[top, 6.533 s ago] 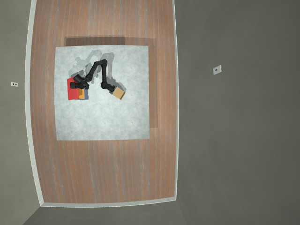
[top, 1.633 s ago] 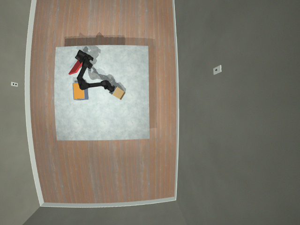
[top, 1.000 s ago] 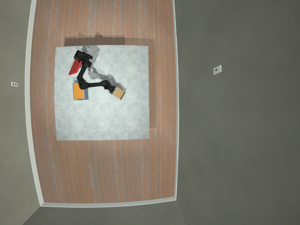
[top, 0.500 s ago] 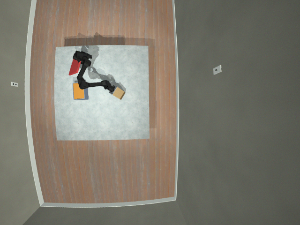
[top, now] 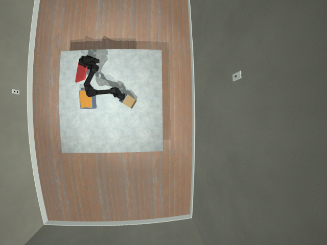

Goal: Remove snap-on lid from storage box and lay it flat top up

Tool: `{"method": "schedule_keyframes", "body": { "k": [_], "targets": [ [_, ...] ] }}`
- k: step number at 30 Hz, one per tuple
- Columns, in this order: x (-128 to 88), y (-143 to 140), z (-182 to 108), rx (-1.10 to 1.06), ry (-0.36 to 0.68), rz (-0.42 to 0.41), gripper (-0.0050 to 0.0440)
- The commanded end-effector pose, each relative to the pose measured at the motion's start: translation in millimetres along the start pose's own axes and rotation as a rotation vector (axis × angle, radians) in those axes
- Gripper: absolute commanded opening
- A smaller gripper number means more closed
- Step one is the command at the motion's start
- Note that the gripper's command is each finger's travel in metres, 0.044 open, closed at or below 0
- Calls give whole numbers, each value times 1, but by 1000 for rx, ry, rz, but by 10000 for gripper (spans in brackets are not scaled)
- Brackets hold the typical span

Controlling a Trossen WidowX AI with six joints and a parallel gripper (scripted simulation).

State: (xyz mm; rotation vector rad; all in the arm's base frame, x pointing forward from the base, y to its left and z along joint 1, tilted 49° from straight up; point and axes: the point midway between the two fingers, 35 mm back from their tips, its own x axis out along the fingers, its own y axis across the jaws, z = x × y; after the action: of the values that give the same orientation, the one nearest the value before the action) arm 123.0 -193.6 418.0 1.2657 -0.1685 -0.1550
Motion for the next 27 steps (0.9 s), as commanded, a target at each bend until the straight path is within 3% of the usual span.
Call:
{"method": "schedule_keyframes", "body": {
  "k": [1,27],
  "targets": [
    [0,3,0,-26,5,7,-50],
    [3,7,-2,-157,8,16,-50]
  ]
}}
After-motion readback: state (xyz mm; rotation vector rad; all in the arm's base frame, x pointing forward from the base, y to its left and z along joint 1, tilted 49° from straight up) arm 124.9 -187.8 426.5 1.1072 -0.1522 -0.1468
